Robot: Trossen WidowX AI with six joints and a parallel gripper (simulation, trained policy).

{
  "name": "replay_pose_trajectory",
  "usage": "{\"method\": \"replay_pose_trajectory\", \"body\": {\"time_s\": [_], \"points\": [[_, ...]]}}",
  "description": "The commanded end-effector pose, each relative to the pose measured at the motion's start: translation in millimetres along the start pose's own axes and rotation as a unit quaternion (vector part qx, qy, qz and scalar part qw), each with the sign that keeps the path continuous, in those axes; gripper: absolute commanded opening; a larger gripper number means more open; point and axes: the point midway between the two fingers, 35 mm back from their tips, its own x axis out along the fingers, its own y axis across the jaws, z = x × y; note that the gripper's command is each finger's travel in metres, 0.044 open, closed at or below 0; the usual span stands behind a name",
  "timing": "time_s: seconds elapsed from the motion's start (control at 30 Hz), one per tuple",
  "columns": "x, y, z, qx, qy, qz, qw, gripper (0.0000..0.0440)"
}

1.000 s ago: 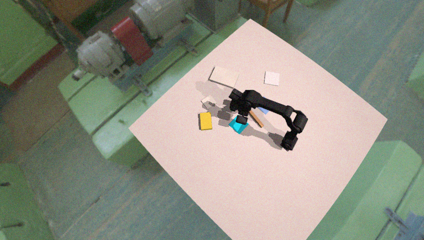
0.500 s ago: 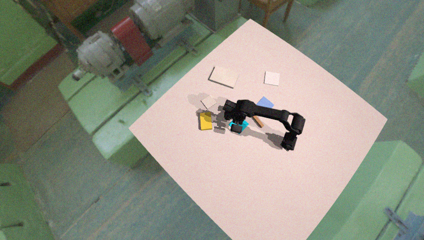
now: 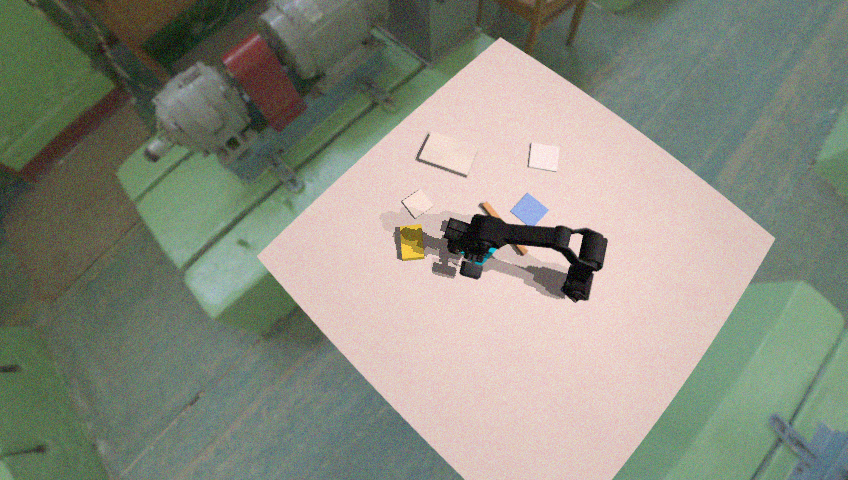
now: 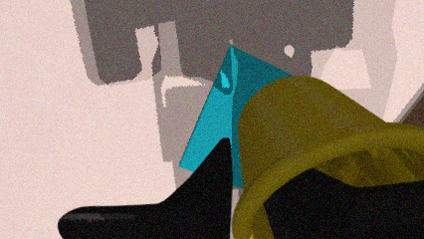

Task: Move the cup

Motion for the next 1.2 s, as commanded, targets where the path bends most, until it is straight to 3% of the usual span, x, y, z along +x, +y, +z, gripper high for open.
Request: {"method": "replay_pose_trajectory", "body": {"time_s": [0.0,0.33,0.5,0.67,1.17], "points": [[12,5,-9,0.008,0.009,-0.003,1.0,0.002],[22,4,-12,0.024,-0.002,-0.004,1.0,0.0075],[17,2,-6,0.037,-0.022,0.002,0.999,0.015],[6,1,0,0.043,-0.046,0.01,0.998,0.0147],[-30,4,-10,0.062,-0.076,0.036,0.995,0.0202]]}}
